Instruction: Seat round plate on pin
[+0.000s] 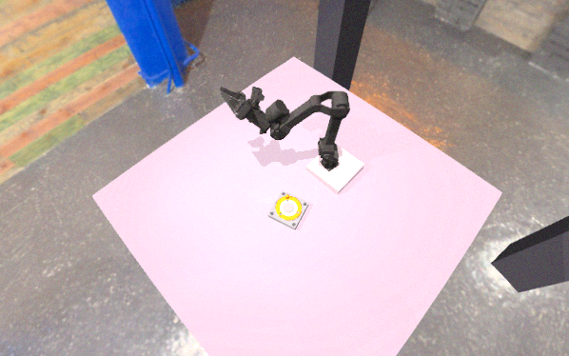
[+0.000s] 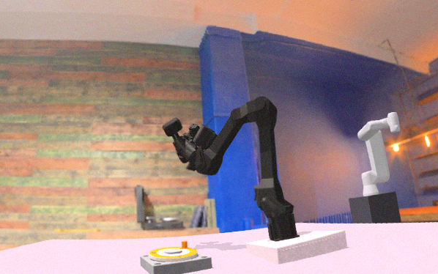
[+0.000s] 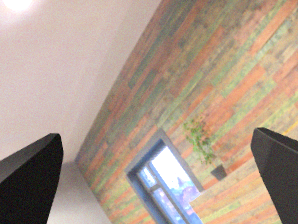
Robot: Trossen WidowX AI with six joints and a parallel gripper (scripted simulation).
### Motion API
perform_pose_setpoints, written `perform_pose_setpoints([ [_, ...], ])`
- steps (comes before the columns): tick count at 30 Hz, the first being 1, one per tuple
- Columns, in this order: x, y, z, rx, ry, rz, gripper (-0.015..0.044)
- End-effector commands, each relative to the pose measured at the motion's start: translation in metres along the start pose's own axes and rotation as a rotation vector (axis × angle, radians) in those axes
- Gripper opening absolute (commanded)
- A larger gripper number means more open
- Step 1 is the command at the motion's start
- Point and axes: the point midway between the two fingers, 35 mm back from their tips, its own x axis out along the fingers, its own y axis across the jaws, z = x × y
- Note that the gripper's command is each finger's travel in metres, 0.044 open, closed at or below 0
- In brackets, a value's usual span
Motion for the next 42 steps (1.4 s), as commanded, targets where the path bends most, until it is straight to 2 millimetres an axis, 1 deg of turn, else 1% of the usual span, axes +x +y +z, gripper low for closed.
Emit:
perform_pose_setpoints([
  [1, 0.0, 0.0, -0.004, -0.002, 0.015, -0.004, 0.0374],
  [2, 0.0, 0.001, -0.014, -0.008, 0.059, -0.016, 0.0347],
  [4, -0.003, 0.004, -0.053, -0.034, 0.223, -0.053, 0.0295],
  [7, -0.023, 0.013, -0.114, -0.087, 0.5, -0.089, 0.0216],
  [8, -0.03, 0.016, -0.126, -0.1, 0.563, -0.093, 0.019],
  [9, -0.032, 0.016, -0.129, -0.104, 0.578, -0.094, 0.0164],
  [10, -0.037, 0.018, -0.138, -0.116, 0.623, -0.096, 0.0137],
  [12, -0.057, 0.023, -0.163, -0.158, 0.771, -0.098, 0.0085],
  [15, -0.08, 0.03, -0.185, -0.201, 0.918, -0.091, 0.0006],
  [16, -0.088, 0.032, -0.191, -0.217, 0.966, -0.088, 0.0],
  [17, -0.091, 0.032, -0.193, -0.221, 0.981, -0.086, 0.0],
  [18, -0.099, 0.034, -0.198, -0.235, 1.025, -0.082, 0.0],
  [20, -0.125, 0.04, -0.212, -0.281, 1.163, -0.065, 0.0],
  [24, -0.165, 0.049, -0.224, -0.35, 1.358, -0.029, 0.0],
  [25, -0.168, 0.049, -0.225, -0.355, 1.372, -0.026, 0.0],
  [26, -0.177, 0.051, -0.226, -0.371, 1.414, -0.017, 0.0],
  [28, -0.206, 0.056, -0.228, -0.425, 1.553, 0.018, 0.0],
  [30, -0.227, 0.059, -0.226, -0.465, 1.649, 0.046, 0.0],
  [32, -0.247, 0.062, -0.222, -0.505, 1.743, 0.076, 0.0],
  [33, -0.25, 0.062, -0.221, -0.512, 1.758, 0.081, 0.0],
  [34, -0.26, 0.063, -0.218, -0.531, 1.803, 0.096, 0.0],
  [35, -0.275, 0.065, -0.213, -0.565, 1.877, 0.123, 0.0],
  [37, -0.294, 0.067, -0.203, -0.61, 1.973, 0.16, 0.0],
  [40, -0.319, 0.068, -0.186, -0.676, 2.109, 0.216, 0.0],
  [41, -0.322, 0.069, -0.184, -0.682, 2.123, 0.222, 0.0],
  [42, -0.33, 0.07, -0.177, -0.702, 2.165, 0.241, 0.0],
])
